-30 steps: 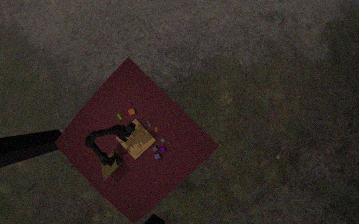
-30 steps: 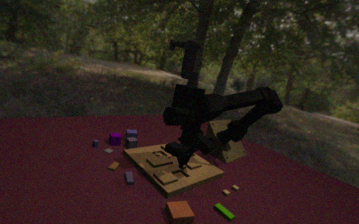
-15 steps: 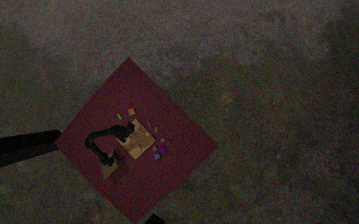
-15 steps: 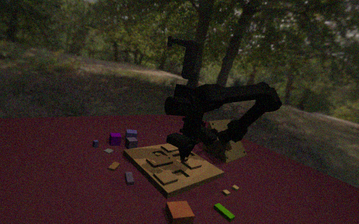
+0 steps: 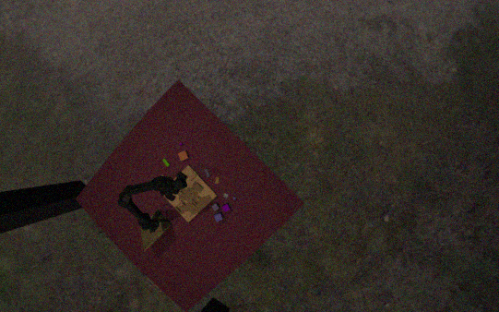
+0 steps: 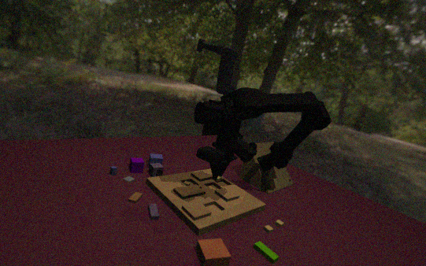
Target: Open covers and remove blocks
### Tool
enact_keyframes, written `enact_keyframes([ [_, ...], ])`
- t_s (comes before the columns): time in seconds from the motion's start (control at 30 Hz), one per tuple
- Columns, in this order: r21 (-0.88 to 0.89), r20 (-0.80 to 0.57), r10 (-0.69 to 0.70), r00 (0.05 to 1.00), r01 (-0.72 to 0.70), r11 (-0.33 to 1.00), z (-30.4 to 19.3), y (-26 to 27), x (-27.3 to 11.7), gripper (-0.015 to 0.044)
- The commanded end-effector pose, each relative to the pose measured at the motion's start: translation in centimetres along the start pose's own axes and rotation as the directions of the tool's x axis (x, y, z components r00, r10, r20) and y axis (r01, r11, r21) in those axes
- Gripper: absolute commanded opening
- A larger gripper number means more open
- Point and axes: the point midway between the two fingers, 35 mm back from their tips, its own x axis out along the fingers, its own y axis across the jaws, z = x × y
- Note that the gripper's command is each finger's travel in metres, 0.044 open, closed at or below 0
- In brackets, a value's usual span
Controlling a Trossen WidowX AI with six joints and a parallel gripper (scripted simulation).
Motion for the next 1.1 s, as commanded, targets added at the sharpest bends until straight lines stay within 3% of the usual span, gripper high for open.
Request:
enact_keyframes([
  [0.0,0.005,-0.006,0.006,1.0,-0.006,1.0,-1.5,0.3,0.0,0.008],
  [1.07,0.014,-0.045,0.011,0.999,-0.011,1.0,-13.2,4.8,-1.1,0.008],
])
